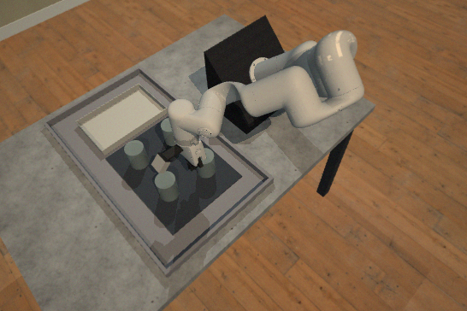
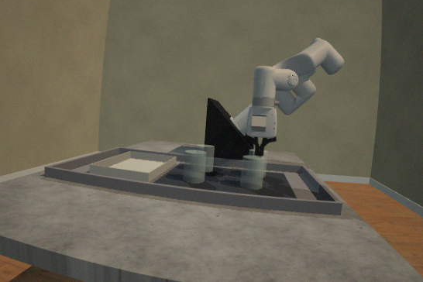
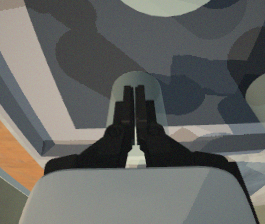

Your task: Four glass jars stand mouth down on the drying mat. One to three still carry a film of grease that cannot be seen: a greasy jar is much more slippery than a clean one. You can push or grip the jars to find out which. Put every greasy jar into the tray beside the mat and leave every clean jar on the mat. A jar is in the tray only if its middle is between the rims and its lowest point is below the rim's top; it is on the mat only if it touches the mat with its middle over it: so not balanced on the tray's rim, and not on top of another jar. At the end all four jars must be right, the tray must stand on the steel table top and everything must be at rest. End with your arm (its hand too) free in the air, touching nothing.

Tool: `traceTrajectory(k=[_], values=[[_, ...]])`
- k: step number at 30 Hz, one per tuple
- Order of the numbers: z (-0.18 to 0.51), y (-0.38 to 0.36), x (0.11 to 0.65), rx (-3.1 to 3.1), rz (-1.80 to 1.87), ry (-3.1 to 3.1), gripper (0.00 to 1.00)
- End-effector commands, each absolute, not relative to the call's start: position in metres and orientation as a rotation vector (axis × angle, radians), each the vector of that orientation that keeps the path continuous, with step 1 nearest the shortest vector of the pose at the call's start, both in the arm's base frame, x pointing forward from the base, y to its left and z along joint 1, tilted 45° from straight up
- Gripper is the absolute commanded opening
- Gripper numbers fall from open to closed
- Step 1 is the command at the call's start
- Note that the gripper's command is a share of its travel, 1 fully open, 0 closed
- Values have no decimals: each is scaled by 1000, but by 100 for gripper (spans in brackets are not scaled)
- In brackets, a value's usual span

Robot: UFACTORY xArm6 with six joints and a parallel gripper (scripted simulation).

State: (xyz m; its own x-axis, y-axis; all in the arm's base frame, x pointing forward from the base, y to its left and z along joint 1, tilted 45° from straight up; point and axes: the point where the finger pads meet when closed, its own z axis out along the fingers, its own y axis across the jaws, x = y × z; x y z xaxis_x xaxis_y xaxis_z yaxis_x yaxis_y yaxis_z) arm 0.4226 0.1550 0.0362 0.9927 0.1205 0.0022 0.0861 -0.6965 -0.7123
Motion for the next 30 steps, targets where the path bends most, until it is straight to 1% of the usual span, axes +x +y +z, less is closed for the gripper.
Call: traceTrajectory(k=[1,30], values=[[37,154,423,-2346,53,-142,0],[39,152,420,-2346,53,-142,0]])
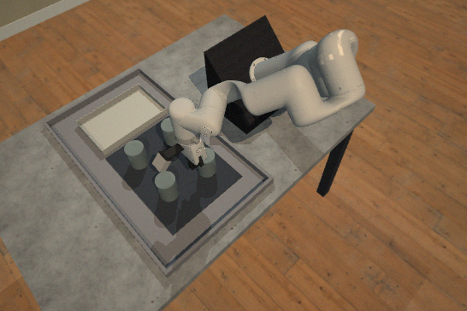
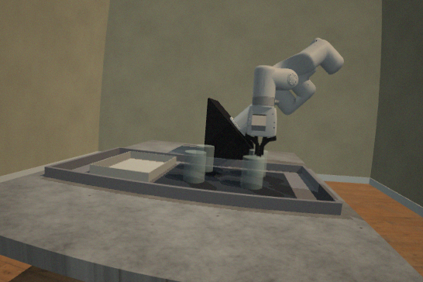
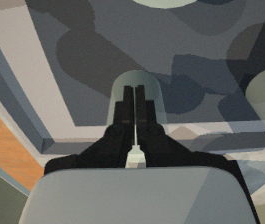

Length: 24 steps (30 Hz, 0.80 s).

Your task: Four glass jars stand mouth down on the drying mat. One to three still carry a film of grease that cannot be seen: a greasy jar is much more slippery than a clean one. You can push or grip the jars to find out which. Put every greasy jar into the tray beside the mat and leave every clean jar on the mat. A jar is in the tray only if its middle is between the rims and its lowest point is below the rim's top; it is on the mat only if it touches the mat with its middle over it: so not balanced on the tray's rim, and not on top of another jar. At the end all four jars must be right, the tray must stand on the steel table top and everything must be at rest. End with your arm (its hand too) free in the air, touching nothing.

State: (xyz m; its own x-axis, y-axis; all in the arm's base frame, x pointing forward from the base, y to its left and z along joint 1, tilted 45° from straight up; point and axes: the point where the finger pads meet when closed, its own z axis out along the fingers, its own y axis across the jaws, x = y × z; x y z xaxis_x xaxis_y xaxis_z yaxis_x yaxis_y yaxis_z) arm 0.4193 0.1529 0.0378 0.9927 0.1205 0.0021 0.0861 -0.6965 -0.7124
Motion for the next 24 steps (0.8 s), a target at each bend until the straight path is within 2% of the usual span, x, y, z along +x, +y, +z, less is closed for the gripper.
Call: traceTrajectory(k=[1,24], values=[[39,152,420,-2346,53,-142,0],[40,150,418,-2346,53,-142,0]])
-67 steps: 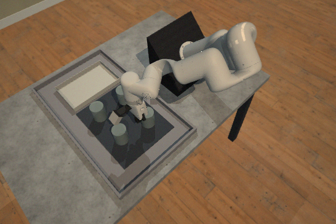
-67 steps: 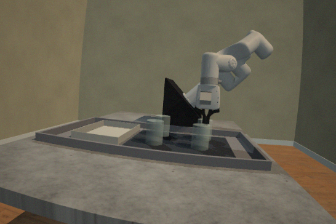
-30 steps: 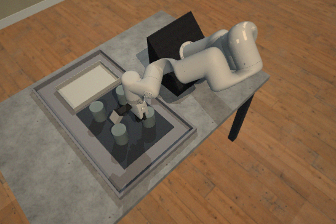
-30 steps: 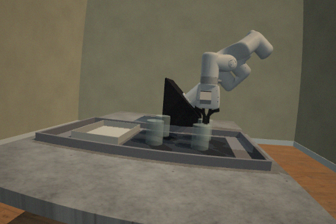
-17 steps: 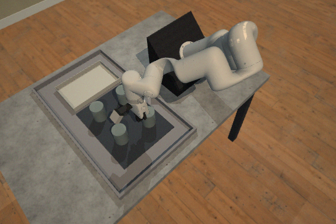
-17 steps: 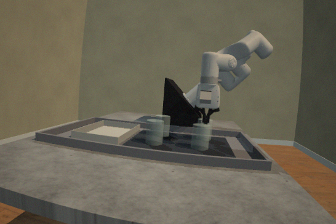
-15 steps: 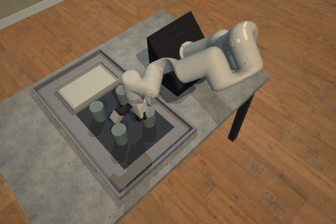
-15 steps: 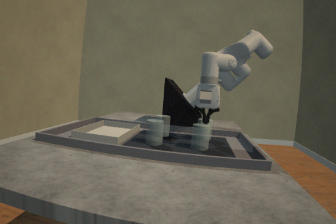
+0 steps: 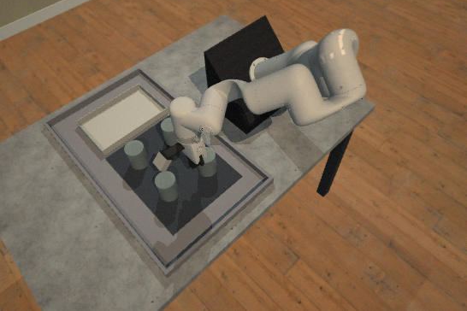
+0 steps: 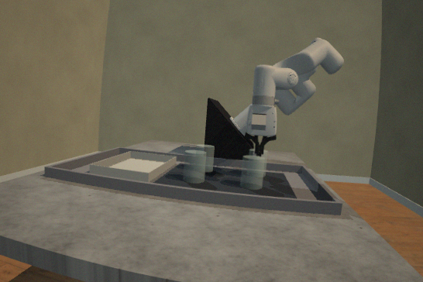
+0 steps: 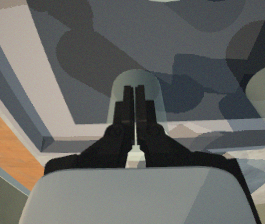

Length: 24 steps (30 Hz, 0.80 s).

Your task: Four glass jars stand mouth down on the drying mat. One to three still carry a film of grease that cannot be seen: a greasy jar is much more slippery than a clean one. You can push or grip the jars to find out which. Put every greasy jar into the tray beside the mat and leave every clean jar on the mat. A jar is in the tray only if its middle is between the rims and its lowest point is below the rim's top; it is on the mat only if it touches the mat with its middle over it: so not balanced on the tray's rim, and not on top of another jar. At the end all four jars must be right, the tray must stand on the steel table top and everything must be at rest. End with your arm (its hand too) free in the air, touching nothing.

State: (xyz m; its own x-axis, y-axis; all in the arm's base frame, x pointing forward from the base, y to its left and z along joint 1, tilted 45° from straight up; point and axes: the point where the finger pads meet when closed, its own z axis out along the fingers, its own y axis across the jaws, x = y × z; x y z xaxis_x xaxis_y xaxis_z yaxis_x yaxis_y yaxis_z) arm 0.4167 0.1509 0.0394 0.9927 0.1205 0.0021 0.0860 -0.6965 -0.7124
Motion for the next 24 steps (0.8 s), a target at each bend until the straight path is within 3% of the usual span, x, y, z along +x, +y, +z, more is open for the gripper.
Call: traceTrajectory(k=[1,24], values=[[40,150,418,-2346,53,-142,0],[42,148,415,-2346,53,-142,0]])
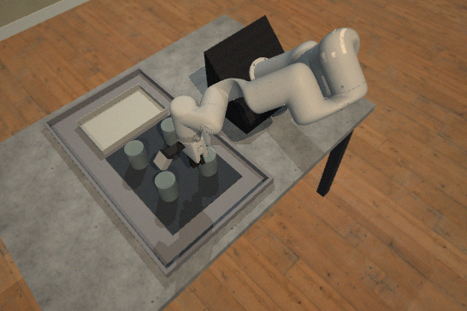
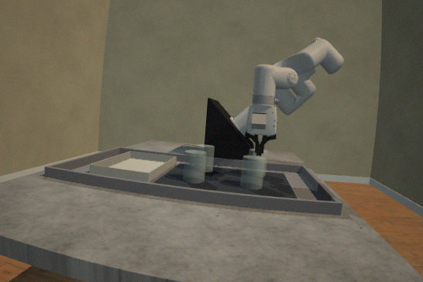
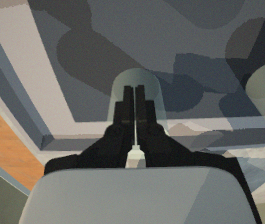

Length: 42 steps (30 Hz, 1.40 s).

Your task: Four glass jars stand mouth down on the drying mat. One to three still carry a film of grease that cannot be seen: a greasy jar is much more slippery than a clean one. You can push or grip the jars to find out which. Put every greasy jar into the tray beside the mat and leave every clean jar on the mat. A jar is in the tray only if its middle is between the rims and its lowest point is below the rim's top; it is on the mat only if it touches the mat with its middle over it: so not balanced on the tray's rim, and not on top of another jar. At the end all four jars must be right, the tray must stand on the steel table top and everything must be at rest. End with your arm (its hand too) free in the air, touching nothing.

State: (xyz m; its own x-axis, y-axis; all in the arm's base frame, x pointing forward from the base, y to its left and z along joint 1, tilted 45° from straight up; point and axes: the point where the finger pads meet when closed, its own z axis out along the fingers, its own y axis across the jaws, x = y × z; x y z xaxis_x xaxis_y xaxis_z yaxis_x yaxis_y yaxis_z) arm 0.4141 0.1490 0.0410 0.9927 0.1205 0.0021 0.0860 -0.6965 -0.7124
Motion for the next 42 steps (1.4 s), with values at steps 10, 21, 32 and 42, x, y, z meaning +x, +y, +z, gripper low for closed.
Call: traceTrajectory(k=[10,21,32,42], values=[[42,148,416,-2346,53,-142,0],[37,156,437,-2346,53,-142,0],[37,156,437,-2346,53,-142,0],[37,156,437,-2346,53,-142,0]])
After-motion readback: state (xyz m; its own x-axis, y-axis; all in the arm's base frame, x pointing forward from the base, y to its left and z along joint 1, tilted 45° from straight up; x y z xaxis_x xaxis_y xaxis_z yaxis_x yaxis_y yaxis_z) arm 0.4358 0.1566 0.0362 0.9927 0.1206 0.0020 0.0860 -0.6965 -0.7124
